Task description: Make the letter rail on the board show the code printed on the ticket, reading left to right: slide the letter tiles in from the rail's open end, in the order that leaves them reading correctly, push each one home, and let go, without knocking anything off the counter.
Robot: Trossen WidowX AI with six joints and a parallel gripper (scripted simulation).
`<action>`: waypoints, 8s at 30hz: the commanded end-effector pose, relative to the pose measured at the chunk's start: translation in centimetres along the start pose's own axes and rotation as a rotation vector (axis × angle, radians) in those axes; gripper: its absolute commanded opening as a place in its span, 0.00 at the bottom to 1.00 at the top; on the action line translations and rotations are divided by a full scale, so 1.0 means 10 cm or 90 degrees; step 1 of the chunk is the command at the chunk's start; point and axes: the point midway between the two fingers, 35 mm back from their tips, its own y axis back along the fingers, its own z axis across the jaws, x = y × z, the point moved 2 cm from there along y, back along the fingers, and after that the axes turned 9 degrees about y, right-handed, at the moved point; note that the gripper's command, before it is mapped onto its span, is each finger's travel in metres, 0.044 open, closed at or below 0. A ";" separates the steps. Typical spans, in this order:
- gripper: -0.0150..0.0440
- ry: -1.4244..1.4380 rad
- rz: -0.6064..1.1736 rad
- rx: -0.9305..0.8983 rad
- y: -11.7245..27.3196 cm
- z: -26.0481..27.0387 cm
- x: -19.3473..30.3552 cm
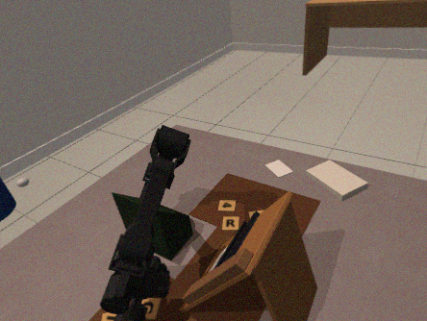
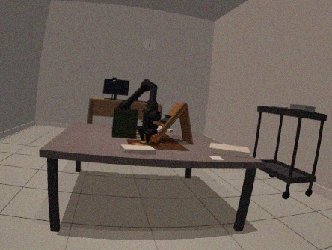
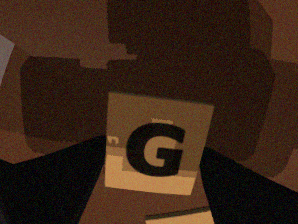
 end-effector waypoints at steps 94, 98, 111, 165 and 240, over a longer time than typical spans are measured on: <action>0.25 -0.185 -0.044 0.334 1.49 0.24 -1.36; 0.25 -0.159 -0.055 0.363 1.59 0.29 -1.51; 0.25 -0.154 -0.119 0.446 1.82 0.51 -1.85; 0.25 -0.247 -0.538 0.257 1.66 2.36 -2.82; 0.25 -0.244 -0.569 0.201 1.31 2.23 -3.08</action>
